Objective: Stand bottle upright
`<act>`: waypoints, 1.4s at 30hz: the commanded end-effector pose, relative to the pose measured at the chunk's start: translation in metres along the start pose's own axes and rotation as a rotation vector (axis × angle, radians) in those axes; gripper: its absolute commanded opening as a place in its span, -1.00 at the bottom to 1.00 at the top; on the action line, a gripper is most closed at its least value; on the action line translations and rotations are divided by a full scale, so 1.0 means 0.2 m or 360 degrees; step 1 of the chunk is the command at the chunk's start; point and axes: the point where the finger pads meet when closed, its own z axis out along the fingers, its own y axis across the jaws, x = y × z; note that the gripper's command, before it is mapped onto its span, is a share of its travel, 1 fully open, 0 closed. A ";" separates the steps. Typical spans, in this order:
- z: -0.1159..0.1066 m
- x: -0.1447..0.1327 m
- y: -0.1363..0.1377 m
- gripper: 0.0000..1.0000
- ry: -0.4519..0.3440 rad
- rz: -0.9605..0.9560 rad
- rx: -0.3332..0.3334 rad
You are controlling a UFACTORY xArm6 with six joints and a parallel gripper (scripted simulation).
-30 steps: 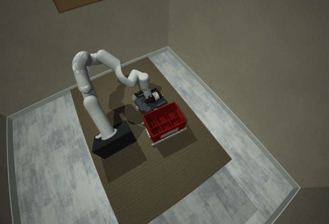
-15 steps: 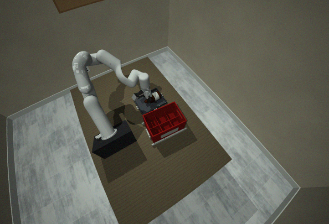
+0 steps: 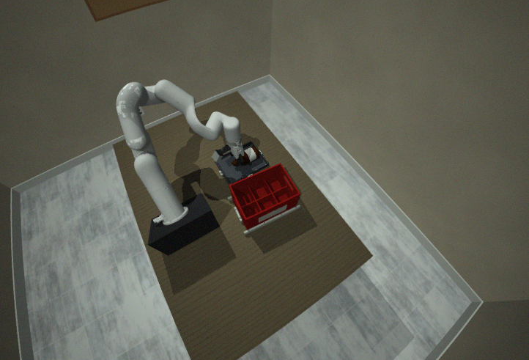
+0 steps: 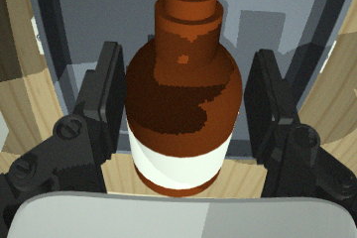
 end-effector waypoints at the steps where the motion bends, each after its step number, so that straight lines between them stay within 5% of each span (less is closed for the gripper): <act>1: 0.00 -0.01 0.00 0.30 -0.0004 -0.0001 0.0001; 42: 0.14 -0.01 0.00 0.30 -0.0004 -0.0001 0.0001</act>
